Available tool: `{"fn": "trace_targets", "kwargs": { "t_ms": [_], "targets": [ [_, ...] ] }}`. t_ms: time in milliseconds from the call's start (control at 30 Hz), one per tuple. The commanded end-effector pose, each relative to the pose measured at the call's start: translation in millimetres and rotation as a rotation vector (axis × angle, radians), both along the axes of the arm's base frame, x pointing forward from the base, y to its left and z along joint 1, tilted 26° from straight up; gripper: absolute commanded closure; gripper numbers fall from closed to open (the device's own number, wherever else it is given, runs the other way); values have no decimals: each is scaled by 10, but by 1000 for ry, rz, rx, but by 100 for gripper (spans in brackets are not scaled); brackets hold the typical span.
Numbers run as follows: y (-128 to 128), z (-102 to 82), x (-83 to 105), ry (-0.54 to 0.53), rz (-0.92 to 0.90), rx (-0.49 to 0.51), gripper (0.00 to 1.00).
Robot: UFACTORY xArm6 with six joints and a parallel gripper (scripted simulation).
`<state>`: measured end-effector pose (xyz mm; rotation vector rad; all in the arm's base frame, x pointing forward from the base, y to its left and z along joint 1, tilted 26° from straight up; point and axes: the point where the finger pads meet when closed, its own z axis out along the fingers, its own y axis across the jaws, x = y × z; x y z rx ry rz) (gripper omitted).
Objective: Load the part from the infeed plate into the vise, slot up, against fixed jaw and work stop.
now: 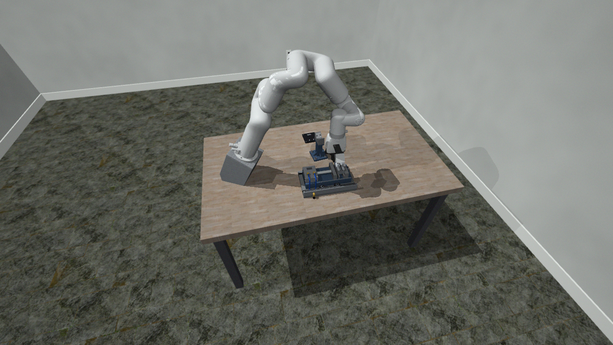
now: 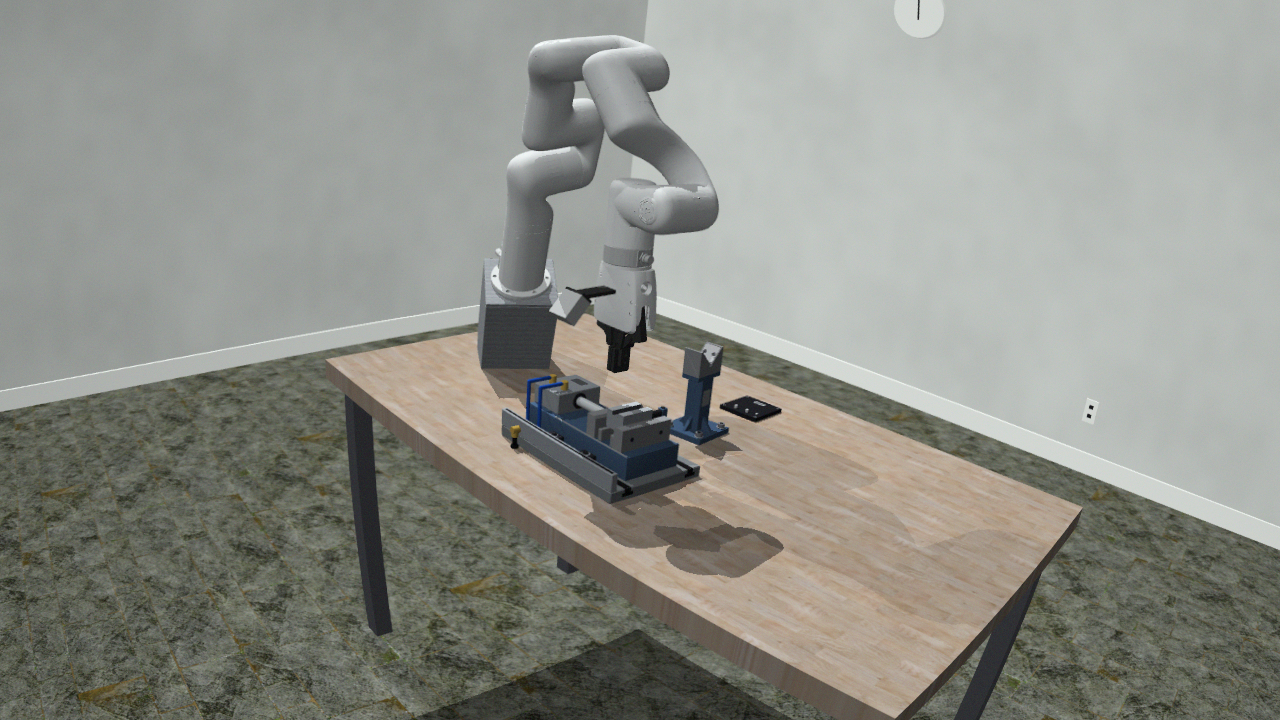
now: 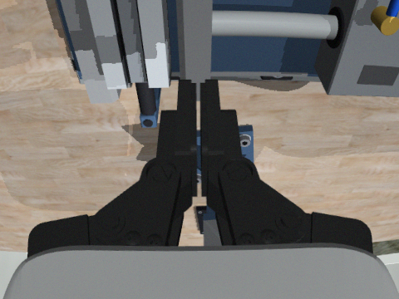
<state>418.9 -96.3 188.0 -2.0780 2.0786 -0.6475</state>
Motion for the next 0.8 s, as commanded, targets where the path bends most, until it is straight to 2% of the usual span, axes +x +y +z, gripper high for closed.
{"fn": "trace_targets", "kwargs": {
  "t_ms": [0,767],
  "targets": [
    [2,19,2,-3,0,0,100],
    [-5,37,6,6,38,-17,100]
  ]
}}
